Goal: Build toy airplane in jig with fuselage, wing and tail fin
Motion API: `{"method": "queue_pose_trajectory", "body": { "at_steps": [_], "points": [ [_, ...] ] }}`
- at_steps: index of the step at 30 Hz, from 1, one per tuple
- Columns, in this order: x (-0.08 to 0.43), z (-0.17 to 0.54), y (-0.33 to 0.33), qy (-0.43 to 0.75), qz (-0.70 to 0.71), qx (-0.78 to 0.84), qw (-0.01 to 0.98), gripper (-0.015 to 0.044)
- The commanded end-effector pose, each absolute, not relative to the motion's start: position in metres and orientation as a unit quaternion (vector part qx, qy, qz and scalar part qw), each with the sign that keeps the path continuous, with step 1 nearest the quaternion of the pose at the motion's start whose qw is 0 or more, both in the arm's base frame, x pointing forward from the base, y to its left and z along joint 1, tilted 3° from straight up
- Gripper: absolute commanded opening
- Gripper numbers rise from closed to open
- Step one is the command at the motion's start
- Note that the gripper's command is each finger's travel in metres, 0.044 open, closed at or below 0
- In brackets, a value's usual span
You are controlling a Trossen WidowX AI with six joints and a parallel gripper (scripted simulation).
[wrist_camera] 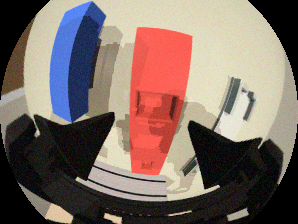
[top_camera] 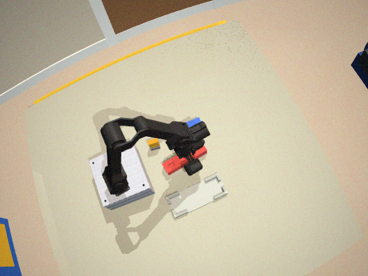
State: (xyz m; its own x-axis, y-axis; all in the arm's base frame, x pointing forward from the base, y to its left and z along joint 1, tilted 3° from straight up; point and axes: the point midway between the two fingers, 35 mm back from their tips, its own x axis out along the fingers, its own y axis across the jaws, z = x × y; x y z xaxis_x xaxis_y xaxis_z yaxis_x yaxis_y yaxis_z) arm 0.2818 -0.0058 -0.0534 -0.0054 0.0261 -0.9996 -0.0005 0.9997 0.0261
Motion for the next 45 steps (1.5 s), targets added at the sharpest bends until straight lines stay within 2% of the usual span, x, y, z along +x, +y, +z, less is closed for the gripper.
{"method": "queue_pose_trajectory", "body": {
  "at_steps": [1, 6, 15, 22, 28, 45],
  "points": [
    [0.279, -0.061, -0.006, 0.712, 0.009, 0.008, 0.702, 0.044],
    [0.279, -0.067, -0.006, 0.713, 0.009, 0.008, 0.702, 0.044],
    [0.279, -0.067, -0.006, 0.713, 0.009, 0.008, 0.702, 0.0204],
    [0.279, -0.067, -0.006, 0.713, 0.009, 0.008, 0.702, 0.0157],
    [0.281, -0.057, -0.006, 0.712, 0.009, 0.008, 0.702, 0.0],
    [0.288, -0.007, -0.007, 0.712, 0.009, 0.008, 0.702, 0.0]
  ]
}}
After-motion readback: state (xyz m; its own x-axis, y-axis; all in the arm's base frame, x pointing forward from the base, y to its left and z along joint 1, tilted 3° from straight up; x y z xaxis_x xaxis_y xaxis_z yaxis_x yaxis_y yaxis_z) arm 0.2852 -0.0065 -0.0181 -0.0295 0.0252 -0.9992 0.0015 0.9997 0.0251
